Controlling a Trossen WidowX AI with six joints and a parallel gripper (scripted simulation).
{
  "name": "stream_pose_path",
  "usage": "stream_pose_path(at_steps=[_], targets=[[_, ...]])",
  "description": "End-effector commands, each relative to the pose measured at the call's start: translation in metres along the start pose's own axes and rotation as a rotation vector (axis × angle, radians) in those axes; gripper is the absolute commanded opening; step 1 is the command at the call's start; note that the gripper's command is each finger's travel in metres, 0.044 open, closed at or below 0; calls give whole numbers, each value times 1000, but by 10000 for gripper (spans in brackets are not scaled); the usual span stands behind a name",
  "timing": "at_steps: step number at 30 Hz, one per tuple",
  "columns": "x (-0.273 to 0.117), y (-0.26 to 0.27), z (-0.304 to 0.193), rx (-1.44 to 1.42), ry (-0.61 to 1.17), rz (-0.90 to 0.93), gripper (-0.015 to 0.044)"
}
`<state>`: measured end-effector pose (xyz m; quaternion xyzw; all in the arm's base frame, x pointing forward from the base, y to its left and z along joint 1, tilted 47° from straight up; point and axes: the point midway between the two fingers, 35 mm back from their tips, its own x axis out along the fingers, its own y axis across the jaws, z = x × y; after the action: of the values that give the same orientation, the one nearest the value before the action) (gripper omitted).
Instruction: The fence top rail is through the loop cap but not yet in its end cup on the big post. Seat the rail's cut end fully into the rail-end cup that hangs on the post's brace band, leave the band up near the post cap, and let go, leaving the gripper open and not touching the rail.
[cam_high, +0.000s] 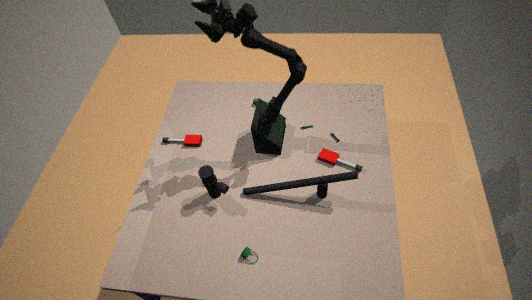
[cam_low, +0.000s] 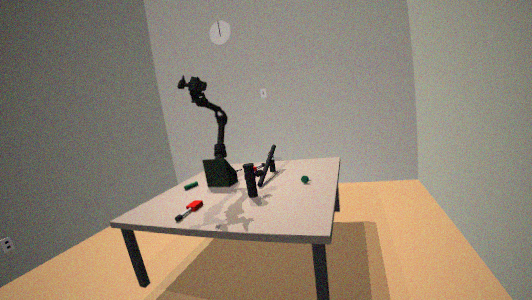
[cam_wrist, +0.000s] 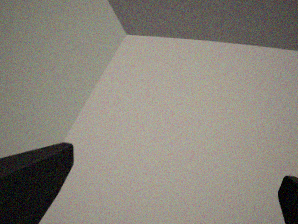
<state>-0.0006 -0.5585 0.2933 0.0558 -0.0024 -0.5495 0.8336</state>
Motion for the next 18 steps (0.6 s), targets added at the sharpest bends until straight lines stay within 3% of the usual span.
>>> stream_pose_path(at_steps=[1, 9, 18], targets=[[11, 68, -34, 13, 124, 154, 440], [3, 182, -94, 28, 338, 418, 440], [-49, 301, -157, 28, 586, 725, 440]])
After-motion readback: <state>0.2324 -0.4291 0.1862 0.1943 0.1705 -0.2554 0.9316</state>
